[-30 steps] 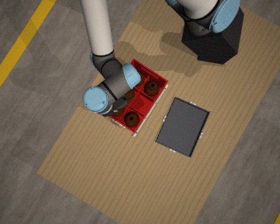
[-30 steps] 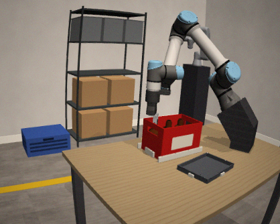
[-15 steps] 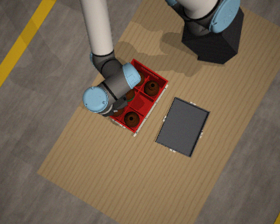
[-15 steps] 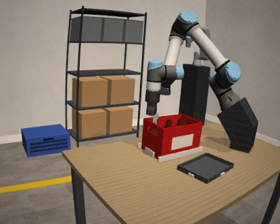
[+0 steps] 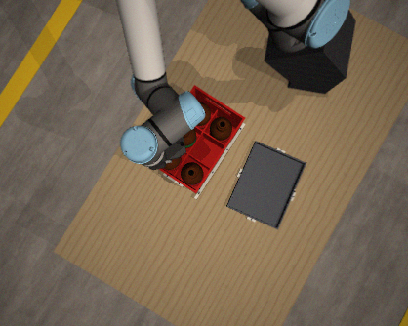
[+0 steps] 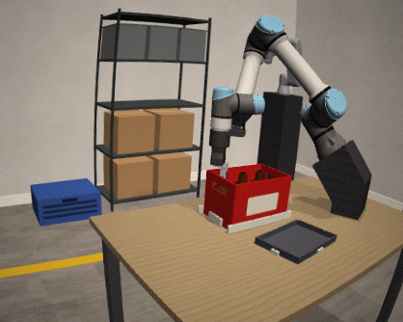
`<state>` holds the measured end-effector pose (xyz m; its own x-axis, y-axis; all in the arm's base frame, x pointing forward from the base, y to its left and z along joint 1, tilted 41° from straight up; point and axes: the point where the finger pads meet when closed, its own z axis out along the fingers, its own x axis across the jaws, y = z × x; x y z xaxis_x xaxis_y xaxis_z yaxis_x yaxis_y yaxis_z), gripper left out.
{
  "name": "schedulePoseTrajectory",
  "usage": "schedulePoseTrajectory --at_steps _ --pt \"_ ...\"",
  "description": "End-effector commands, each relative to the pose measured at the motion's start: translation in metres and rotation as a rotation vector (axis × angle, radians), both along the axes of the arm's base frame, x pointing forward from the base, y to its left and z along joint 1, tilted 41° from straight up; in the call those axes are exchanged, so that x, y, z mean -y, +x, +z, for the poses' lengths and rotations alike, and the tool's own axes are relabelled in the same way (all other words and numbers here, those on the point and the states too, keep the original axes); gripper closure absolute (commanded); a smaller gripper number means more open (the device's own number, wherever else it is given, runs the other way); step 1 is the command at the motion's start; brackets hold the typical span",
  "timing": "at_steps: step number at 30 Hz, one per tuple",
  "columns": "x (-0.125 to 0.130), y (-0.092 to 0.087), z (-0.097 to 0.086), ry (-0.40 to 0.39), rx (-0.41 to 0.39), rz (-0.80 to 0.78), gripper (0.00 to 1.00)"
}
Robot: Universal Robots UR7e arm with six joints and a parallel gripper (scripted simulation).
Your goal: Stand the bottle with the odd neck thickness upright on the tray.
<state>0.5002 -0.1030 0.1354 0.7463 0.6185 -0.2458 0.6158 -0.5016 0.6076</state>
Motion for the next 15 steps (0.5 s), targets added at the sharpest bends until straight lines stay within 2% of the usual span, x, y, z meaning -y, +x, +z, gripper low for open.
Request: schedulePoseTrajectory --at_steps 1,15 --pt "-0.0003 0.0002 0.0006 0.0 0.001 0.001 1.0" --pt "-0.0036 -0.0015 0.0044 0.0 0.001 0.001 1.0"
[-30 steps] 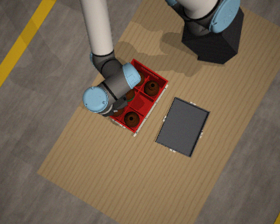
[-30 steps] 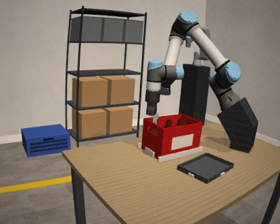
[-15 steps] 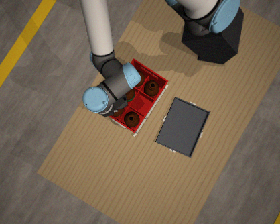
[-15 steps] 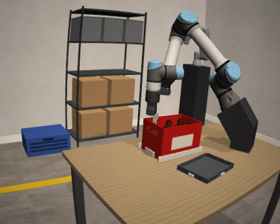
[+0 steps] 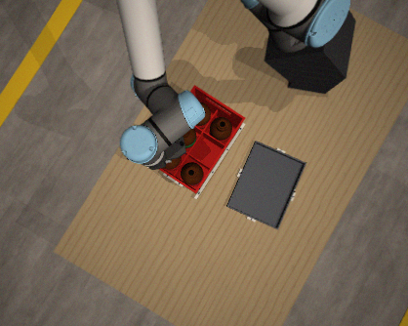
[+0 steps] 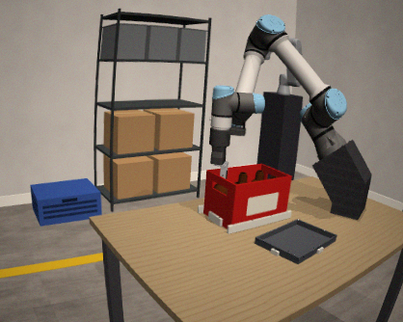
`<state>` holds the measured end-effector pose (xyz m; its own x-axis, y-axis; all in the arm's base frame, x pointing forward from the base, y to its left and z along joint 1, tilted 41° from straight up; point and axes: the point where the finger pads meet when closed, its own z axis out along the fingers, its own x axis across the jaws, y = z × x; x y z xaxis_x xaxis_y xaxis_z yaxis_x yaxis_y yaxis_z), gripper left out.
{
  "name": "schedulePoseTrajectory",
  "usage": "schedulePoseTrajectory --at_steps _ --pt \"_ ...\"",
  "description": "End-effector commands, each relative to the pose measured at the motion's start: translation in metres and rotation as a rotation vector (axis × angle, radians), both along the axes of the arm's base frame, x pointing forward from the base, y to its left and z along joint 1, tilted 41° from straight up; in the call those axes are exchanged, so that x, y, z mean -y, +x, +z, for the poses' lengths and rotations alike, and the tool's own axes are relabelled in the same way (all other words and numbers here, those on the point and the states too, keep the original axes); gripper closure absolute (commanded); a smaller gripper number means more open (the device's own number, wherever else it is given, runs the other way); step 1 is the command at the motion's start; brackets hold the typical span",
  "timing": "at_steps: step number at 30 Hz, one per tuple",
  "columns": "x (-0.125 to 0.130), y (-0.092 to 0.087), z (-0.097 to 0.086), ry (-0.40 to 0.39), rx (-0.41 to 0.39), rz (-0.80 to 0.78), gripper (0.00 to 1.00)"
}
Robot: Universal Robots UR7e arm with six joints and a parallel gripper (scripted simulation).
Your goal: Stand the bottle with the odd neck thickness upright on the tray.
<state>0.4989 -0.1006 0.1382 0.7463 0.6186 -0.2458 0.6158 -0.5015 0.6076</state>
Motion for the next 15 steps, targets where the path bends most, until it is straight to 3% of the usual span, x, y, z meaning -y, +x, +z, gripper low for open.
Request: schedulePoseTrajectory --at_steps 1,15 --pt "-0.001 0.0 0.002 0.0 0.001 0.0 1.0" --pt "-0.011 -0.005 0.013 0.0 0.001 0.0 1.0"
